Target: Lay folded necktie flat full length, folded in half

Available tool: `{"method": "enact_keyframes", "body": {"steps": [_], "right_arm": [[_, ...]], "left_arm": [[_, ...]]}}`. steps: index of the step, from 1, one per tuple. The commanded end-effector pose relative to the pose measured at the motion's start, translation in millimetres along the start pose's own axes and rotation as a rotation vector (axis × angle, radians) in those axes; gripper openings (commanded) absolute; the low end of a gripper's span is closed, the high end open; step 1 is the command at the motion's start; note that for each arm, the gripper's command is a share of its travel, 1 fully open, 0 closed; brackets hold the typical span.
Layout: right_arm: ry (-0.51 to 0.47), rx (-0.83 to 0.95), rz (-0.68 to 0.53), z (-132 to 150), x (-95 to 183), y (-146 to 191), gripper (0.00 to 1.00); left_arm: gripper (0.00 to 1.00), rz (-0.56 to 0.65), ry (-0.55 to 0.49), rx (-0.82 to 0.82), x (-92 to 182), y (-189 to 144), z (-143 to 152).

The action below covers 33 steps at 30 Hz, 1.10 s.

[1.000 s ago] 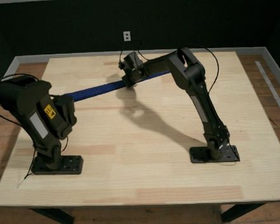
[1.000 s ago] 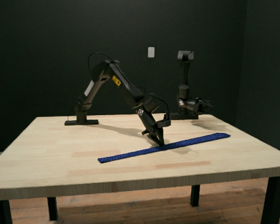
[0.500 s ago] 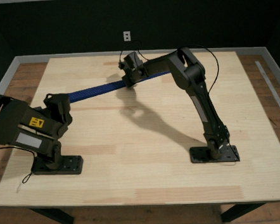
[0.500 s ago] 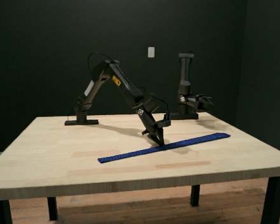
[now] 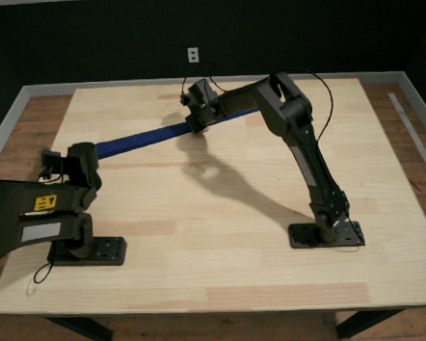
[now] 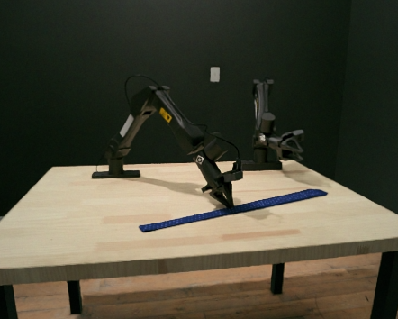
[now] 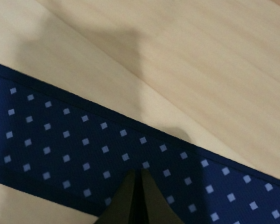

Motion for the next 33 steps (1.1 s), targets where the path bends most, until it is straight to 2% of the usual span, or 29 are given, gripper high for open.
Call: {"method": "enact_keyframes", "body": {"steps": [1, 3, 5, 6, 11, 19, 26, 33], "right_arm": [[0.007, 0.002, -0.006, 4.1, -1.9, 0.2, 0.04], [0.007, 0.002, -0.006, 4.1, -1.9, 0.2, 0.04], [0.007, 0.002, -0.006, 4.1, -1.9, 0.2, 0.04], [0.007, 0.002, -0.006, 4.1, -1.9, 0.2, 0.04], [0.007, 0.002, -0.006, 4.1, -1.9, 0.2, 0.04], [0.007, 0.002, -0.006, 4.1, -1.9, 0.2, 0.04], [0.007, 0.002, -0.006, 4.1, -1.9, 0.2, 0.04], [0.007, 0.002, -0.006, 4.1, -1.9, 0.2, 0.04]], "left_arm": [[0.43, -0.082, 0.103, -0.311, 1.3, 10.3, -2.7], [0.43, -0.095, 0.115, -0.401, 1.2, 9.4, -2.9], [0.43, -0.095, 0.115, -0.401, 1.2, 9.4, -2.9], [0.43, -0.115, 0.136, -0.491, 1.0, 8.0, -3.3], [0.43, -0.156, 0.172, -0.732, 0.5, 5.0, -3.3], [0.43, -0.204, 0.214, -1.015, -0.2, 1.7, -2.3], [0.43, -0.217, 0.225, -1.089, -0.4, 0.9, -1.9], [0.43, -0.217, 0.225, -1.091, -0.4, 0.9, -1.9]]}}
Point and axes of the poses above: on each arm, the point where the finger pads meet when closed, its own x axis back along the fingers, its own y axis across the jaws, z = x × y, the point moved 5 cm from there along x, back along the fingers, and after that the axes turned 10 degrees about x, right-handed, at the moved point
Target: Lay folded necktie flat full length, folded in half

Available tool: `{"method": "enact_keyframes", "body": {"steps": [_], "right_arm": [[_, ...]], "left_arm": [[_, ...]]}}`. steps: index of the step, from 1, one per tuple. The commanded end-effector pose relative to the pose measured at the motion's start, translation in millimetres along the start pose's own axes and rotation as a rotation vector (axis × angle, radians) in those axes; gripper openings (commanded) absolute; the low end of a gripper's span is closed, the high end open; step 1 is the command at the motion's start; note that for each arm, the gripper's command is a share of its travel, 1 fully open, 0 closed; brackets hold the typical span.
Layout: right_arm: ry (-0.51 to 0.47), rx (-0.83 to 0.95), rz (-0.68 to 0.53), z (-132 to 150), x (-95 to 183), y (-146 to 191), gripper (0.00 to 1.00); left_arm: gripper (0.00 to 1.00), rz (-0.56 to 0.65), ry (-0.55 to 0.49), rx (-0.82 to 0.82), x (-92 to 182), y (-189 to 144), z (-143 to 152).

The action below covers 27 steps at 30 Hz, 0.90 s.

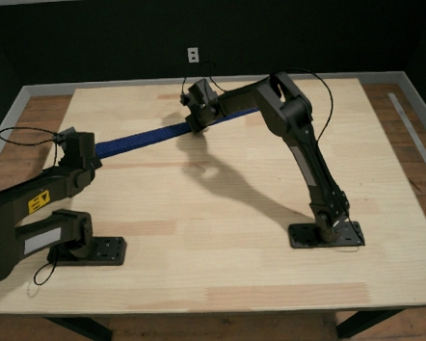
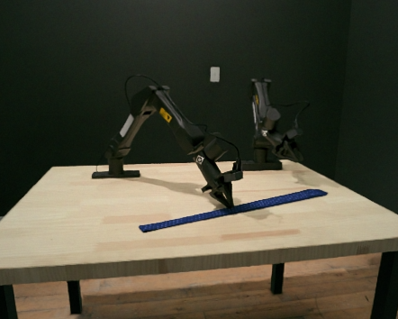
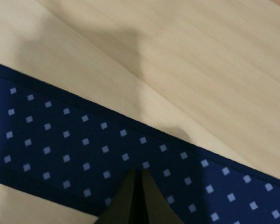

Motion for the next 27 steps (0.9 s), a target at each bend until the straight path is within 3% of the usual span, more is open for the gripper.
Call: {"method": "enact_keyframes", "body": {"steps": [1, 27], "right_arm": [[0.007, 0.002, -0.006, 4.1, -1.9, 0.2, 0.04], [0.007, 0.002, -0.006, 4.1, -1.9, 0.2, 0.04]], "left_arm": [[0.43, -0.017, 0.006, -0.018, -0.4, -0.9, -6.5], [0.43, -0.017, 0.006, -0.018, 7.5, -3.4, -23.7]]}}
Point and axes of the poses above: on each arm, the point where the finger pads meet when closed, its own x axis back along the fingers, its own y axis across the jaws, z = x × y, the point moved 5 cm from there along x, back along the fingers, and after that the axes turned 10 degrees about x, right-handed, at the moved point
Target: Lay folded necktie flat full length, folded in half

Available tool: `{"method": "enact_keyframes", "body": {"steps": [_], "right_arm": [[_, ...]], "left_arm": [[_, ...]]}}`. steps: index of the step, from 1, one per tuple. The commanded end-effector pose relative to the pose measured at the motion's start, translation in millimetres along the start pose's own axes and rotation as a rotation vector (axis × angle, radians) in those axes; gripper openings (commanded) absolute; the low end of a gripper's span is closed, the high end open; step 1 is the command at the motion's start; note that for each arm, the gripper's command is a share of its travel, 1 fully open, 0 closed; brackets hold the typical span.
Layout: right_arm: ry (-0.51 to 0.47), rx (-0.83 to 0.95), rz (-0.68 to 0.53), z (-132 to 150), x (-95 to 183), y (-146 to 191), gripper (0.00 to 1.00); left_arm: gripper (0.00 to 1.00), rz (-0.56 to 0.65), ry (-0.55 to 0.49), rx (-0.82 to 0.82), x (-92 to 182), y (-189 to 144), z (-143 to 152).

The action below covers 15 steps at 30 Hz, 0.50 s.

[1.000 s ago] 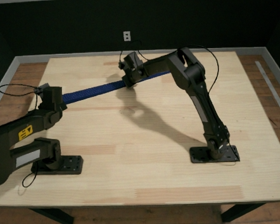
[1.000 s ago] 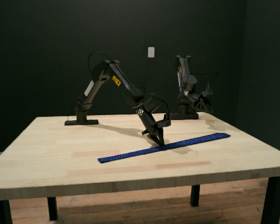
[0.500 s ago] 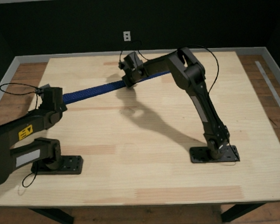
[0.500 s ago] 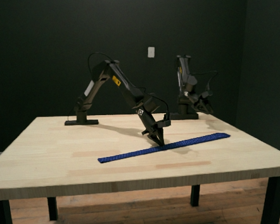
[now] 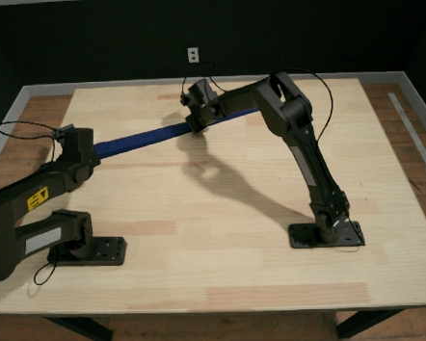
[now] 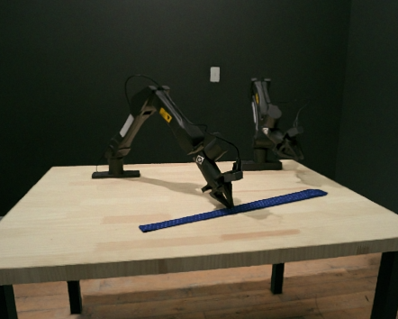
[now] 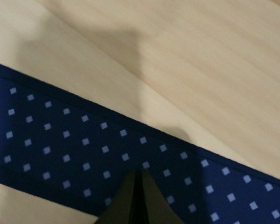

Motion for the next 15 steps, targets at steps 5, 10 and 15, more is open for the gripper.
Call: {"method": "enact_keyframes", "body": {"steps": [5, 10, 15], "right_arm": [[0.007, 0.002, -0.006, 4.1, -1.9, 0.2, 0.04], [0.007, 0.002, -0.006, 4.1, -1.9, 0.2, 0.04], [0.007, 0.002, -0.006, 4.1, -1.9, 0.2, 0.04]], "left_arm": [[0.43, 0.002, -0.017, 0.012, 10.1, -2.8, -23.8], [0.43, 0.002, -0.017, 0.012, 14.3, -3.8, -32.6], [0.43, 0.002, -0.017, 0.012, 16.7, -4.3, -37.5]]}}
Point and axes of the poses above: on each arm, the point where the finger pads meet when closed, its own x axis back along the fingers, its own y axis across the jaws, z = x × y, the point moved 5 cm from there along x, back along the fingers, and after that the axes turned 10 degrees about x, right-handed, at the moved point
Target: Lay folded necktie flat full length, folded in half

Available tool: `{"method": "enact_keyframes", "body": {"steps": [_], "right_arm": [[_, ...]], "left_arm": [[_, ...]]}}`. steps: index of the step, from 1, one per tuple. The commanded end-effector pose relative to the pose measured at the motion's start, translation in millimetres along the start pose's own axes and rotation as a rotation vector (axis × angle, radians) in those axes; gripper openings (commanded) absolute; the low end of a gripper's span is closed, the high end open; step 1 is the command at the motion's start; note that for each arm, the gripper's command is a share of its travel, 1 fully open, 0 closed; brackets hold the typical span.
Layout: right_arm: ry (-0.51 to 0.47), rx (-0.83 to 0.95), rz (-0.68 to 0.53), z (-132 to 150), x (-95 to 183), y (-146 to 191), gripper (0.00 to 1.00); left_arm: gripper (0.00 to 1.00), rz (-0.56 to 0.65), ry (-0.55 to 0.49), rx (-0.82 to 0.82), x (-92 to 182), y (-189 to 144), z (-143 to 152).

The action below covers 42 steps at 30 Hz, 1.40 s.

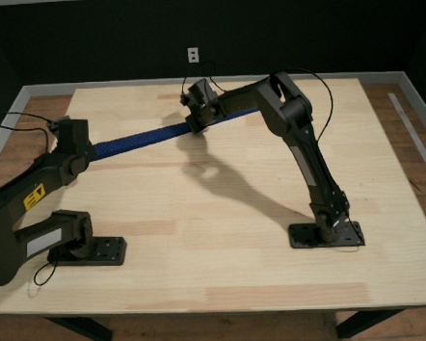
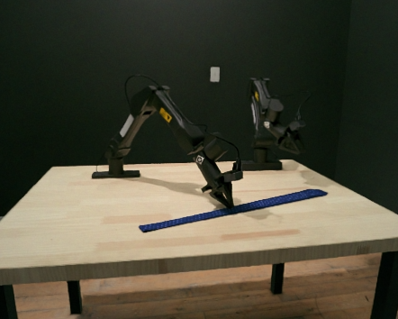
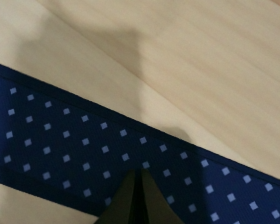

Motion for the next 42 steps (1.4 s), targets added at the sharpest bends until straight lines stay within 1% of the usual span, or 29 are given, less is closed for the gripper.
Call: {"method": "enact_keyframes", "body": {"steps": [1, 11, 22, 32, 42], "right_arm": [[0.007, 0.002, -0.006, 4.1, -1.9, 0.2, 0.04], [0.007, 0.002, -0.006, 4.1, -1.9, 0.2, 0.04], [0.007, 0.002, -0.006, 3.0, -0.5, 0.0, 0.04], [0.007, 0.002, -0.006, -2.4, 5.8, -0.9, 0.04], [0.007, 0.002, -0.006, -12.4, 17.8, -2.7, 0.04]], "left_arm": [[0.43, 0.001, -0.013, 0.009, 8.1, -0.1, -14.8], [0.43, 0.001, -0.013, 0.009, 13.5, -1.4, -25.9], [0.43, 0.001, -0.013, 0.009, 14.0, -1.5, -27.1], [0.43, 0.001, -0.013, 0.009, 14.0, -1.5, -27.1], [0.43, 0.001, -0.013, 0.009, 14.0, -1.5, -27.1]]}}
Point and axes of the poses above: on each arm, the point where the finger pads meet when closed, its own x axis back along the fingers, its own y axis across the jaws, z = x × y, the point moved 5 cm from there along x, back along the fingers, and after that the axes turned 10 degrees about x, right-handed, at the moved point
